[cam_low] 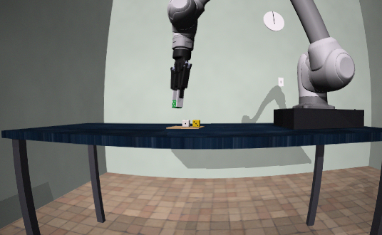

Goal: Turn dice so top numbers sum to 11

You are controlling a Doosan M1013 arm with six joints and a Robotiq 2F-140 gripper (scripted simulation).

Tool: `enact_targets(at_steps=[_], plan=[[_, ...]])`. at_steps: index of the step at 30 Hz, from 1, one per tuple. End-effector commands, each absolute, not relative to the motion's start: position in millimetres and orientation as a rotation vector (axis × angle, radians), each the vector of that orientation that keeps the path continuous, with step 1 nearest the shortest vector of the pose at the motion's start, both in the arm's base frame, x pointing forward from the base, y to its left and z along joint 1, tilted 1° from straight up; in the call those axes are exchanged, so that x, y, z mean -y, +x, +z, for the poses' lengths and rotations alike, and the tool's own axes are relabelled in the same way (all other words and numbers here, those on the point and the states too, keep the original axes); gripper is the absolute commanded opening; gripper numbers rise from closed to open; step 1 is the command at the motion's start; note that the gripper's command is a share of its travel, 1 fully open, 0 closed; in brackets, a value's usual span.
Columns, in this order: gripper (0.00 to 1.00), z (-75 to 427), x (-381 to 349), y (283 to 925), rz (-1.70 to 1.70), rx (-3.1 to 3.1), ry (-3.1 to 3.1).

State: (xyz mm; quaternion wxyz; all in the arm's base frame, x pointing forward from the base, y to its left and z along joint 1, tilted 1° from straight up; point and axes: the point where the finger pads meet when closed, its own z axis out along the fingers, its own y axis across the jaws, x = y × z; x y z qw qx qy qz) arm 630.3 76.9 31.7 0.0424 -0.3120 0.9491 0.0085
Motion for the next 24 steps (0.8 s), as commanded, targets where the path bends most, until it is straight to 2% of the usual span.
enact_targets(at_steps=[1,24], plan=[[0.16,30.2,-73.0,628.8,0.094,-2.744,-0.899],[0.16,26.0,-73.6,621.1,0.278,-2.373,-0.79]])
